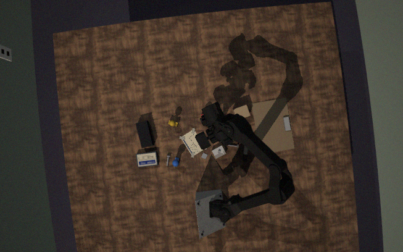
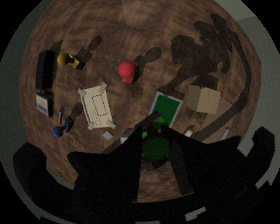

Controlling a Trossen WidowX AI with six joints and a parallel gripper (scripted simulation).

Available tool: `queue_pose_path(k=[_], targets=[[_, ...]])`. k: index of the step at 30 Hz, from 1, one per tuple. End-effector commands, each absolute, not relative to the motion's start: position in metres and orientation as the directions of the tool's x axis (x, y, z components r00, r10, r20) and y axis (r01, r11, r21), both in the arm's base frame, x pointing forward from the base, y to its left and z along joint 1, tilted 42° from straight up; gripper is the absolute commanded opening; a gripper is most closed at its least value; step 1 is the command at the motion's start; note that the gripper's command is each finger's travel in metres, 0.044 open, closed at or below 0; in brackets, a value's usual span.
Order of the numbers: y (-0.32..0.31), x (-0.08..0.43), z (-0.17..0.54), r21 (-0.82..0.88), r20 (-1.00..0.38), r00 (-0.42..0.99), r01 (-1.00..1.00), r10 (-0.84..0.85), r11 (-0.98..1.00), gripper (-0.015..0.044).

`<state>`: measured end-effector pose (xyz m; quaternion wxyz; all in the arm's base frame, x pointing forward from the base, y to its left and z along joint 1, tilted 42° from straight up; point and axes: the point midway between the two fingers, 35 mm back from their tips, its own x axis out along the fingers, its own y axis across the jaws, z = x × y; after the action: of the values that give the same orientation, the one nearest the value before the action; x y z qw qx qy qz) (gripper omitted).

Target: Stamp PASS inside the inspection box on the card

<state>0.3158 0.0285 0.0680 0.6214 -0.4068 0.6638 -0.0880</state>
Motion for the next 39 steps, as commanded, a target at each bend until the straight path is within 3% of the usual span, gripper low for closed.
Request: queue_pose_path(k=[1, 19, 29, 39], targets=[[0.039, 0.313, 0.058, -0.581, -0.757, 0.100, -0.556, -0.646, 0.595, 0.0000], [0.082, 0.294, 0.018, -0.299, -0.758, 0.097, -0.931, -0.645, 0.211, 0.0000], [0.102, 0.280, -0.002, -0.091, -0.754, 0.096, -0.995, -0.650, -0.041, 0.0000], [0.101, 0.279, -0.007, -0.077, -0.754, 0.096, -0.995, -0.650, -0.058, 0.0000]])
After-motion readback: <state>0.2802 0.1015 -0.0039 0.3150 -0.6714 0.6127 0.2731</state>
